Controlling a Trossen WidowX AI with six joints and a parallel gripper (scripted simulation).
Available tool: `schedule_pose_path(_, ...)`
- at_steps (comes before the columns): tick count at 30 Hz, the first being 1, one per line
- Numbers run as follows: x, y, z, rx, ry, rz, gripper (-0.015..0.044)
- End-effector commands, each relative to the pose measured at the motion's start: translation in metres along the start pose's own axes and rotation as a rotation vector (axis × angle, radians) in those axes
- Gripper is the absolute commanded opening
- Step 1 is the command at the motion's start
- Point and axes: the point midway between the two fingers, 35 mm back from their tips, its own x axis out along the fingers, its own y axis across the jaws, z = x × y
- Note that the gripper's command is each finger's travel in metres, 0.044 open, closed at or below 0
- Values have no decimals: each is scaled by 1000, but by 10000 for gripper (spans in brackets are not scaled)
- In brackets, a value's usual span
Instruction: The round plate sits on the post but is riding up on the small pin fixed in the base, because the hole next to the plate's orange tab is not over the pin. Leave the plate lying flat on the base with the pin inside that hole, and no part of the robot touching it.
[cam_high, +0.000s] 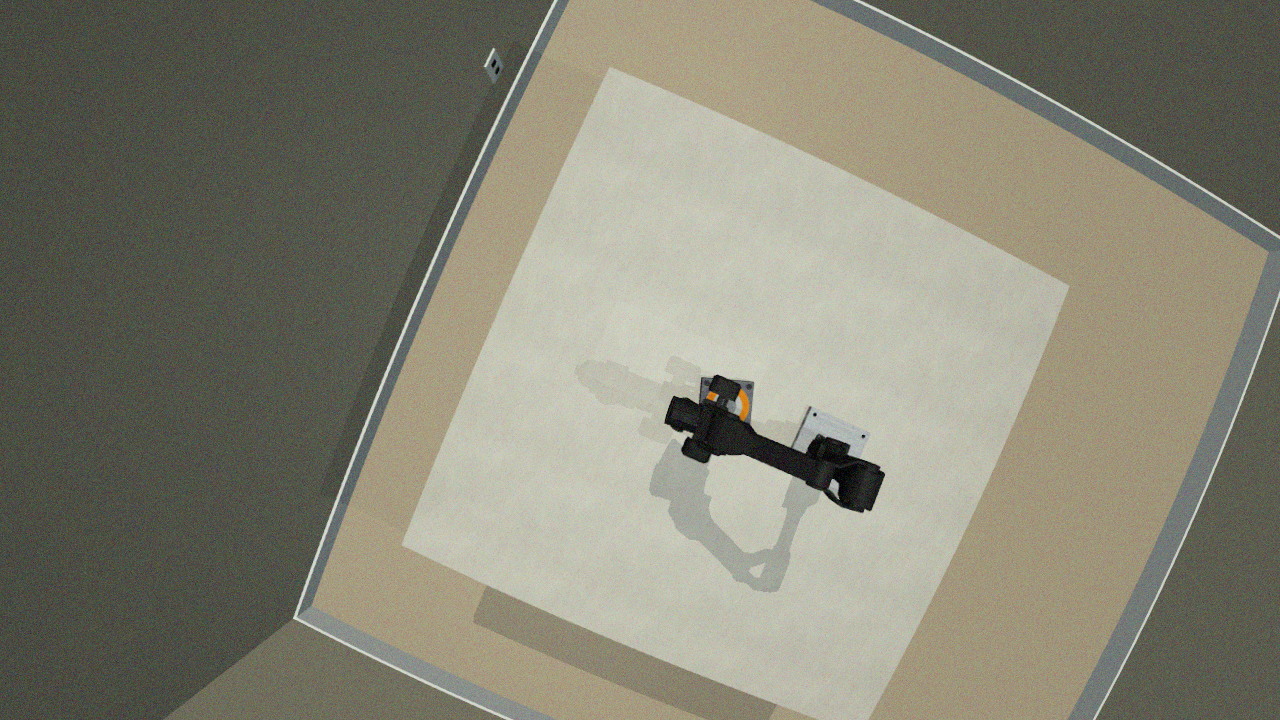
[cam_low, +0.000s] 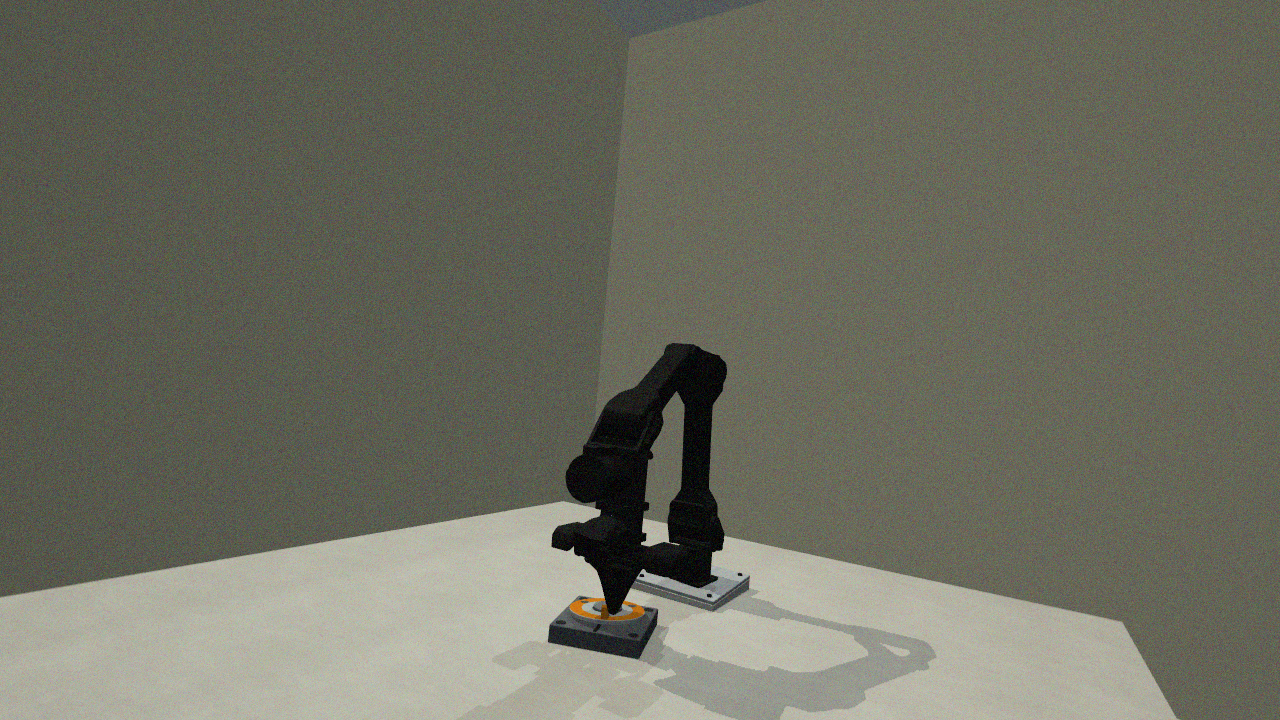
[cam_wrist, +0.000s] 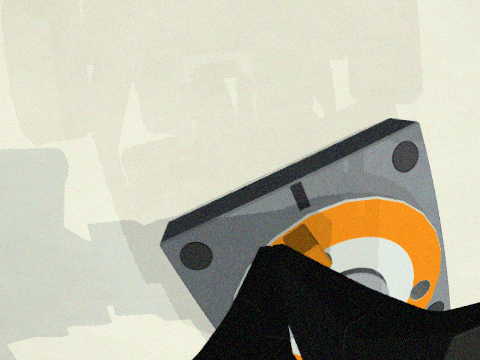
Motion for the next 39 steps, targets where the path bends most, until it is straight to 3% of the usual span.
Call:
schedule_pose_path(1, 1, -4, 1, 2, 5, -2, 0)
schedule_pose_path(9, 0, -7, 4, 2, 5, -2, 0)
schedule_pose_path(18, -40, -7, 4, 2, 5, -2, 0)
schedule_pose_path(39, -35, -6, 5, 5, 0, -2, 0)
